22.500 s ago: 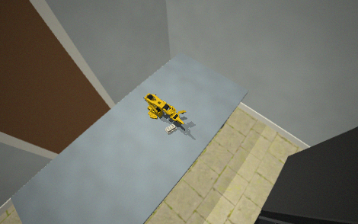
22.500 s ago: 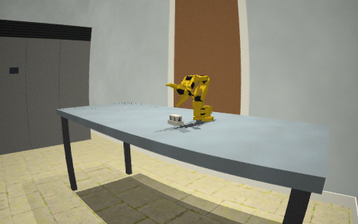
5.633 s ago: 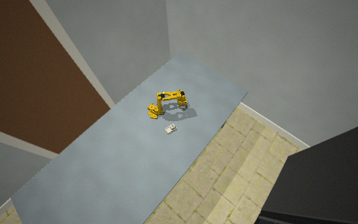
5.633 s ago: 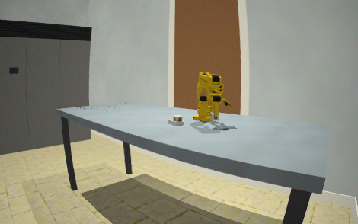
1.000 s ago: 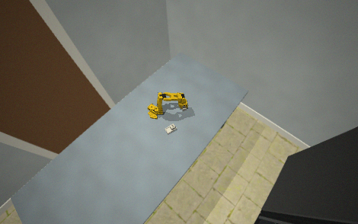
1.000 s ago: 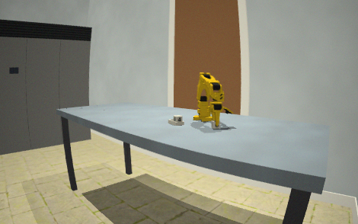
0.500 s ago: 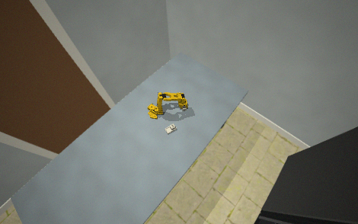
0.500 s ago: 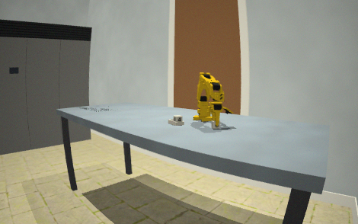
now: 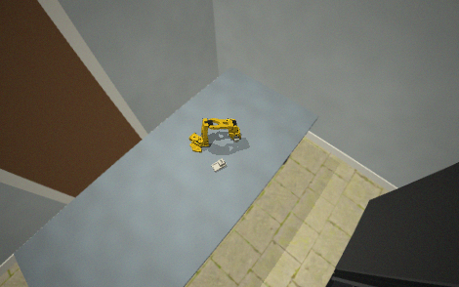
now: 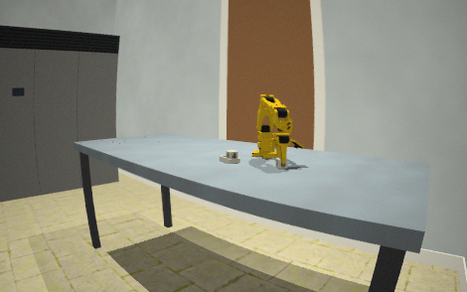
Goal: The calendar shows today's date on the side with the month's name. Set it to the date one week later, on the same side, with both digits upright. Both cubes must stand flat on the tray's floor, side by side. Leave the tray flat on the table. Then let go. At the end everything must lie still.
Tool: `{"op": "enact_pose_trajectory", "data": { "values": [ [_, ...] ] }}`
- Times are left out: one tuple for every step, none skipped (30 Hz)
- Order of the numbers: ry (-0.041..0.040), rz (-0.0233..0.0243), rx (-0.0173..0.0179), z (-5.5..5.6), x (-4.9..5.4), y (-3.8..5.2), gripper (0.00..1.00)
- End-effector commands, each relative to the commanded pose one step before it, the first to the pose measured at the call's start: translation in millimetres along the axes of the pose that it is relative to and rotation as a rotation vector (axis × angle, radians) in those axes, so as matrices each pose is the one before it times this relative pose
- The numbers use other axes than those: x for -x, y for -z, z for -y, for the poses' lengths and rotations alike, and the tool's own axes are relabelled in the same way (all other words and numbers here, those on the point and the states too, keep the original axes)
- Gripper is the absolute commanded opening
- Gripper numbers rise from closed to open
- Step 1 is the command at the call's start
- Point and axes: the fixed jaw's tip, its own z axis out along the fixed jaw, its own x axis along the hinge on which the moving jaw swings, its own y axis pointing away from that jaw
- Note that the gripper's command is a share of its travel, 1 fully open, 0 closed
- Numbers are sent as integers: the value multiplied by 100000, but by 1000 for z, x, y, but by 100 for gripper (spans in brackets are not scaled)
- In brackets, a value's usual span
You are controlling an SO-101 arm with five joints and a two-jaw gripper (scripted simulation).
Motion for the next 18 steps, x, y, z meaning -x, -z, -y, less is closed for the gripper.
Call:
{"op": "enact_pose_trajectory", "data": {
  "values": [
    [118,291,-2541,3120,1662,2438,24],
    [0,0,0,0,0,0,25],
    [0,0,0,0,0,0,26],
    [0,0,0,0,0,0,27],
    [0,0,0,0,0,0,27],
    [0,0,0,0,0,0,27],
    [1,-3,1,3,3,1,28],
    [0,0,0,0,0,0,29],
    [0,0,0,0,0,0,30],
    [0,0,0,0,0,0,31],
    [0,0,0,0,0,0,32],
    [0,0,0,0,0,0,33],
    [0,0,0,0,0,0,34],
    [0,0,0,0,0,0,34],
    [0,0,0,0,0,0,35],
    [0,0,0,0,0,0,35],
    [0,0,0,0,0,0,35],
    [0,0,0,0,0,0,36]
  ]
}}
